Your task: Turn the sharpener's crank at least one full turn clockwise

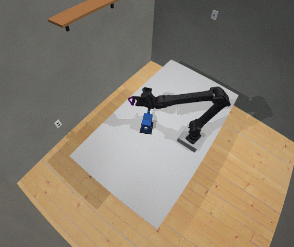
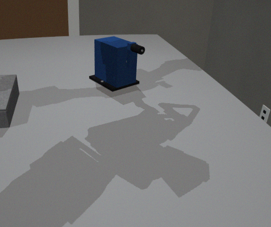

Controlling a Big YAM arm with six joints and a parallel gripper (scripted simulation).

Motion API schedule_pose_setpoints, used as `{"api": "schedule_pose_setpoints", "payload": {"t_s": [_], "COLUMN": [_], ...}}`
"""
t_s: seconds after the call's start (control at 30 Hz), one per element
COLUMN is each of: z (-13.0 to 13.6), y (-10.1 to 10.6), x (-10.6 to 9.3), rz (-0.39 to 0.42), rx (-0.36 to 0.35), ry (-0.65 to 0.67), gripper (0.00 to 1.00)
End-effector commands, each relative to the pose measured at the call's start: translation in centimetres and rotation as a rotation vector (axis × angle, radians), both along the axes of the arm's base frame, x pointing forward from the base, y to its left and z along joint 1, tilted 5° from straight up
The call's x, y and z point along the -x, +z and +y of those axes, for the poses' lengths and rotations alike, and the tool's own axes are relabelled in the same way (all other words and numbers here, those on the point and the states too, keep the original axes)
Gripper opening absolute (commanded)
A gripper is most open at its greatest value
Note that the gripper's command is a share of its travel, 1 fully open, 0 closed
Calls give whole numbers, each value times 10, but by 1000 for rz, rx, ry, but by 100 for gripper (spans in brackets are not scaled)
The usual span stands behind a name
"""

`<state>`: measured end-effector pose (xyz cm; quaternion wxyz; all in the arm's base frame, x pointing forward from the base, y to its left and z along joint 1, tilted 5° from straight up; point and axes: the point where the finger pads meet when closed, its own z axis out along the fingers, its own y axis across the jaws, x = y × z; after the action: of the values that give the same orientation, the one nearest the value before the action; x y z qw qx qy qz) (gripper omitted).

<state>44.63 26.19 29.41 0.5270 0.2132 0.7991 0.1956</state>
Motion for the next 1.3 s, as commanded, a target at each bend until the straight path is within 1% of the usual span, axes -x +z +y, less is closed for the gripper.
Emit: {"api": "schedule_pose_setpoints", "payload": {"t_s": [0.0,0.53,0.57,0.67,0.7,0.8,0.87,0.9,0.97,1.0,1.03,1.1,1.27], "z": [1,1,2,-6,-8,-12,-18,-20,-27,-30,-33,-33,-50], "y": [6,6,26,14,11,5,-3,-8,-16,-20,-24,-24,-44], "x": [-1,-1,-17,-24,-27,-31,-34,-35,-38,-39,-40,-40,-42], "rz": [-9,-9,1,99,117,116,182,199,265,284,284,284,447], "rx": [-7,-7,-34,-18,-15,-14,-7,-5,-1,0,0,0,-4], "ry": [0,0,-14,-20,-21,-21,-28,-30,-39,-42,-42,-42,-73], "gripper": [100,100,51,51,51,51,51,51,51,51,51,51,51]}}
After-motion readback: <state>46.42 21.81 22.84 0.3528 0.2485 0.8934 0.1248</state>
